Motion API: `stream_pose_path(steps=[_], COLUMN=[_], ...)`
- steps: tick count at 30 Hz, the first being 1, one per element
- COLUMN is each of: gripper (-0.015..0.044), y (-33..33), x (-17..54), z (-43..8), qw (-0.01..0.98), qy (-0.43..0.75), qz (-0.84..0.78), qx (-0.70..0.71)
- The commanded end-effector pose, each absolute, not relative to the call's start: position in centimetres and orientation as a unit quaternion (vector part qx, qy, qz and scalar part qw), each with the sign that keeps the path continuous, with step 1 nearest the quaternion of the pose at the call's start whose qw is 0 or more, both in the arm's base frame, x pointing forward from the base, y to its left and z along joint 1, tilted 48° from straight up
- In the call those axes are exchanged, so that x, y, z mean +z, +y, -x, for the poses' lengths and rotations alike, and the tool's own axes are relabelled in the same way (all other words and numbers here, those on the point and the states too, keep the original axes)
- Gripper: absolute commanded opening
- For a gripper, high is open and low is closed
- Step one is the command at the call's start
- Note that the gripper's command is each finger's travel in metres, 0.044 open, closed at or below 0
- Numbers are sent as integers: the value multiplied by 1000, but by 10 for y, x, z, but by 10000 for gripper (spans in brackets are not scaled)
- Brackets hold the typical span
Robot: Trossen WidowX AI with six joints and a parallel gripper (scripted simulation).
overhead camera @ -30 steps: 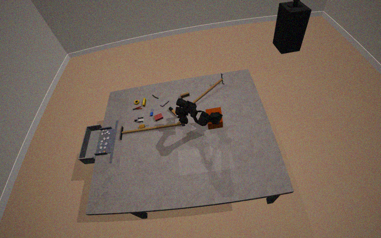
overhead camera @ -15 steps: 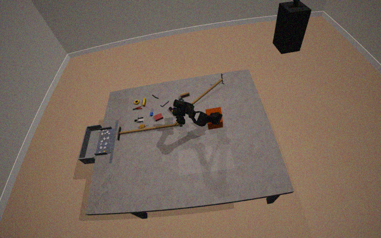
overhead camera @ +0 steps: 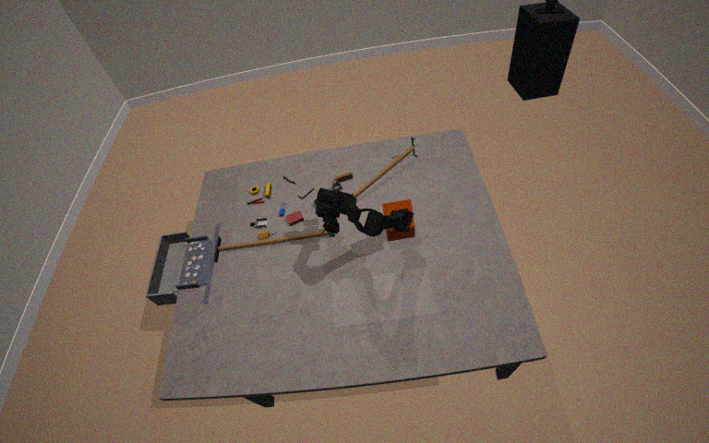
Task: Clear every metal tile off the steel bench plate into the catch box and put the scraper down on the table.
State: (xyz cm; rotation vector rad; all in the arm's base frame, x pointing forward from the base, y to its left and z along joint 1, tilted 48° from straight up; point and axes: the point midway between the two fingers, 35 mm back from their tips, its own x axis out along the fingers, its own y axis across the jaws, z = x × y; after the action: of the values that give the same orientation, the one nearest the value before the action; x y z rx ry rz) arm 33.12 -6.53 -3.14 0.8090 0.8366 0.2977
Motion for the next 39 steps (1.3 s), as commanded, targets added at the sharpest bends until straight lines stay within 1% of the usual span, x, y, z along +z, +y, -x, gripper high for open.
stream_pose_path(steps=[1,20,39], gripper=[0,0,0], y=[-67,-61,-69], x=[-30,-24,-29], z=[-339,-367,-394], qw=[827,828,828], qy=[391,387,386], qz=[-379,-381,-381], qx=[138,139,139])
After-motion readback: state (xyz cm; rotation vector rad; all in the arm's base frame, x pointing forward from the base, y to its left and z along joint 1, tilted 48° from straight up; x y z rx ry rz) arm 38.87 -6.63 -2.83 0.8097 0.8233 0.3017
